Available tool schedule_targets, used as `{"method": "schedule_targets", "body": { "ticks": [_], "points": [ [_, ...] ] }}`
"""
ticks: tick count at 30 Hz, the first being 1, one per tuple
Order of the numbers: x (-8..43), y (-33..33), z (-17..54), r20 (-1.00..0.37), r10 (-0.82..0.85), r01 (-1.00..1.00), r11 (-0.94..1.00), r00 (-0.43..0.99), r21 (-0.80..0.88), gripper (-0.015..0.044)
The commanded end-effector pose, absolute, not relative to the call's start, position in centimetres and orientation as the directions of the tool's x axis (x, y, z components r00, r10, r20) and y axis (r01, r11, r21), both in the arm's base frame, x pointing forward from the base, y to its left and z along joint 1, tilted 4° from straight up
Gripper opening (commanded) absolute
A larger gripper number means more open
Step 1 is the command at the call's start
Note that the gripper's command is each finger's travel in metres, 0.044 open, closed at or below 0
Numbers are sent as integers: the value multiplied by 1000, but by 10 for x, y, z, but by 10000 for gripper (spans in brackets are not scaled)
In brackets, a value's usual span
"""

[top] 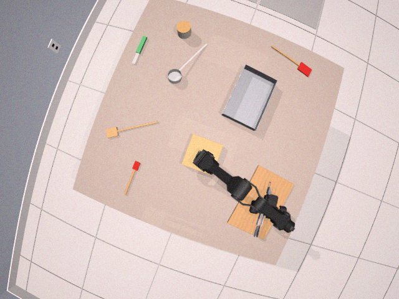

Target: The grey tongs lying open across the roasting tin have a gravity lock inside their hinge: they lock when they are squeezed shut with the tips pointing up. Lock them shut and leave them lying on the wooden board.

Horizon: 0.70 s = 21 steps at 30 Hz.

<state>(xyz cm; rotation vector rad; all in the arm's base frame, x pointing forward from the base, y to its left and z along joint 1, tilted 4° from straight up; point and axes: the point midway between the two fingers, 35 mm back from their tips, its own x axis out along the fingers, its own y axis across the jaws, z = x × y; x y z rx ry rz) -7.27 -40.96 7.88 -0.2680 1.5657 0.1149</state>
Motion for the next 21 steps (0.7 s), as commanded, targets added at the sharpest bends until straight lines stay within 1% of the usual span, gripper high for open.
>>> {"method": "schedule_targets", "body": {
  "ticks": [1,10,11,14,16,21],
  "points": [
    [-73,-410,79,-995,-97,-241,966,7,-96,191],
    [-73,-410,79,-995,-97,-241,966,7,-96,428],
    [-73,-410,79,-995,-97,-241,966,7,-96,440],
    [-70,-410,81,-995,-98,-241,966,7,-97,440],
    [-60,-413,89,-995,-98,-241,966,8,-97,440],
    [1,-418,136,-995,-101,-239,966,15,-101,440]
  ]
}}
